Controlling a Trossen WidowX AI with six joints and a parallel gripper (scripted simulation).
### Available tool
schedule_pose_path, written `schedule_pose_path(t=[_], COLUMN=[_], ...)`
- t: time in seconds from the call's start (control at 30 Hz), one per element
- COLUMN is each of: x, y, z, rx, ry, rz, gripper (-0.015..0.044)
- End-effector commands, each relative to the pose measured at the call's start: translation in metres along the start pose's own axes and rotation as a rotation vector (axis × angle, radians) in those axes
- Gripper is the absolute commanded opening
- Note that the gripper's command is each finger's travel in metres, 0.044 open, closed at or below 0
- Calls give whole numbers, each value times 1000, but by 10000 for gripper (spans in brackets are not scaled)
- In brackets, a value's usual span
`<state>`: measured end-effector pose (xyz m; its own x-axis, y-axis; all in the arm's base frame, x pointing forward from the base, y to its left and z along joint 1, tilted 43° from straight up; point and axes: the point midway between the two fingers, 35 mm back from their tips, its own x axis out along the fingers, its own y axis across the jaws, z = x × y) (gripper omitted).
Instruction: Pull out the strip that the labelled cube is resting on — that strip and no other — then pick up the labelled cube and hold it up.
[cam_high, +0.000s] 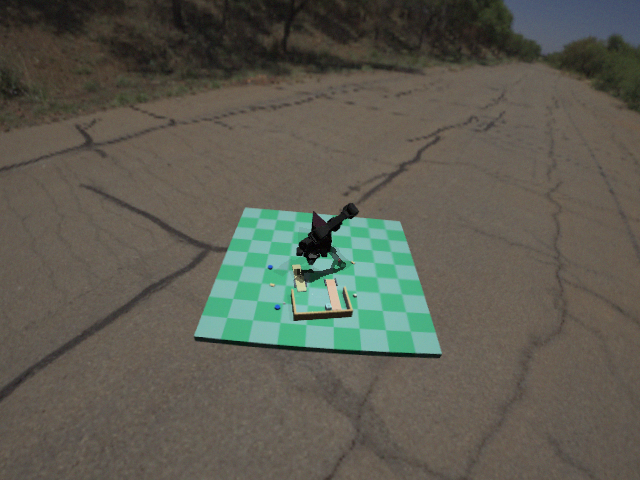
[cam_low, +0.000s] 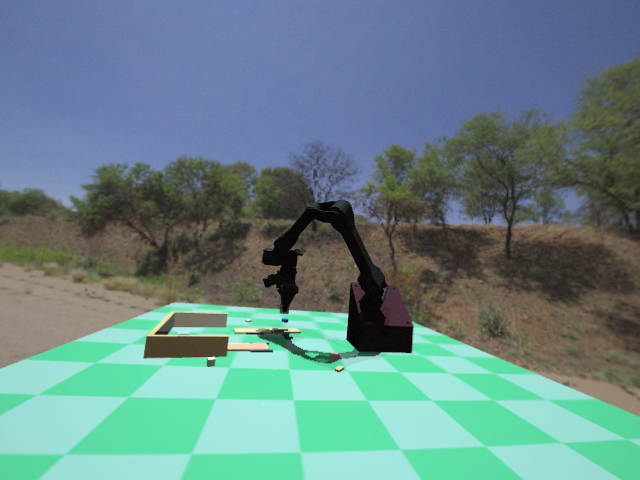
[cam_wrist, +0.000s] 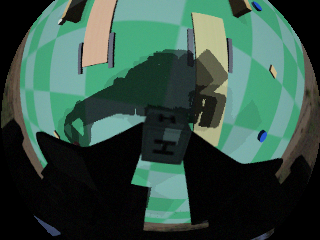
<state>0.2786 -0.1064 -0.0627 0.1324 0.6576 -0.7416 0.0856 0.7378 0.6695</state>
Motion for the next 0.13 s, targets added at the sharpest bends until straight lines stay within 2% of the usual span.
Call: schedule_pose_path(t=[0.0,0.1], x=[-1,-1], y=[0,0], z=[0,0], rx=[-5,-5], ry=[3,3], rz=[-5,-5], gripper=[0,0])
